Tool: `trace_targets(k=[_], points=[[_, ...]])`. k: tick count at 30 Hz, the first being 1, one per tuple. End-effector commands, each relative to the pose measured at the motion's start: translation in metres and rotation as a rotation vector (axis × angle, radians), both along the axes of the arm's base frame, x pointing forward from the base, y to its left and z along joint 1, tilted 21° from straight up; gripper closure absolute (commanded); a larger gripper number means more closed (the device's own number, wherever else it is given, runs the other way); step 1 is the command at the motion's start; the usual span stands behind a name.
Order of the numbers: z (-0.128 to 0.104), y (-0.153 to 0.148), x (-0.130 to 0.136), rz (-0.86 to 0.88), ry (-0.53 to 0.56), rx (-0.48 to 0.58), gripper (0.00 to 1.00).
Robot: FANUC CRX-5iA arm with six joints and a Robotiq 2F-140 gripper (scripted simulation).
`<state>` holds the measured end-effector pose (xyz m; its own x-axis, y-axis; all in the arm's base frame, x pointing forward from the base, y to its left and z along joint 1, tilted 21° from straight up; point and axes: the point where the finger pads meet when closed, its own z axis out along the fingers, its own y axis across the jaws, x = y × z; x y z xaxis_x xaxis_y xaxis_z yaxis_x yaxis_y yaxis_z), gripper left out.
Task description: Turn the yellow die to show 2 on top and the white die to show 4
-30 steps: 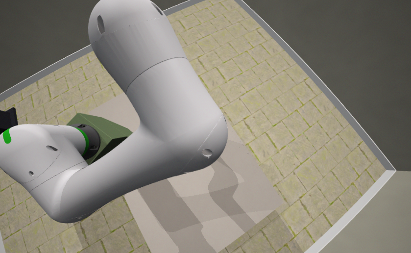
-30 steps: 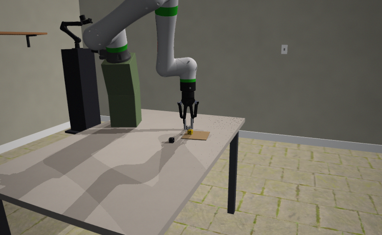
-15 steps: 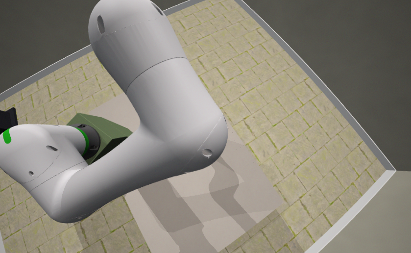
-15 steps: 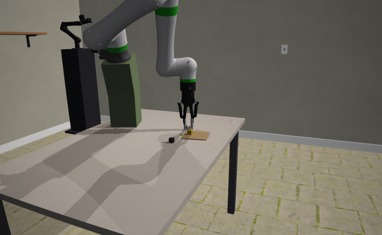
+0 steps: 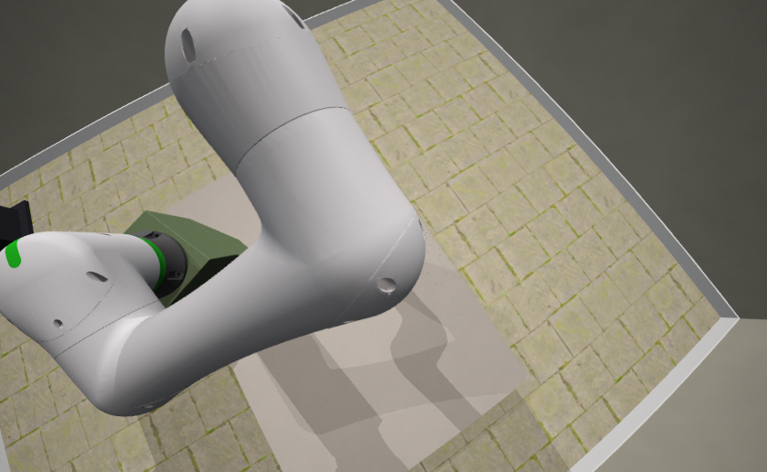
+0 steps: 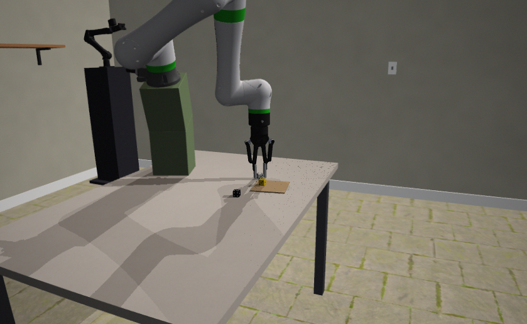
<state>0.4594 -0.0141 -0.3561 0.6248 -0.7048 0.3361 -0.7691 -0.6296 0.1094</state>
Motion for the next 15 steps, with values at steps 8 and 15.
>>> trace_targets(k=[8,15], points=[[0.0000,0.0002,0.0001,0.000,0.000,0.000,0.87],[0.0000,0.0002,0.0001,0.000,0.000,0.000,0.87]])
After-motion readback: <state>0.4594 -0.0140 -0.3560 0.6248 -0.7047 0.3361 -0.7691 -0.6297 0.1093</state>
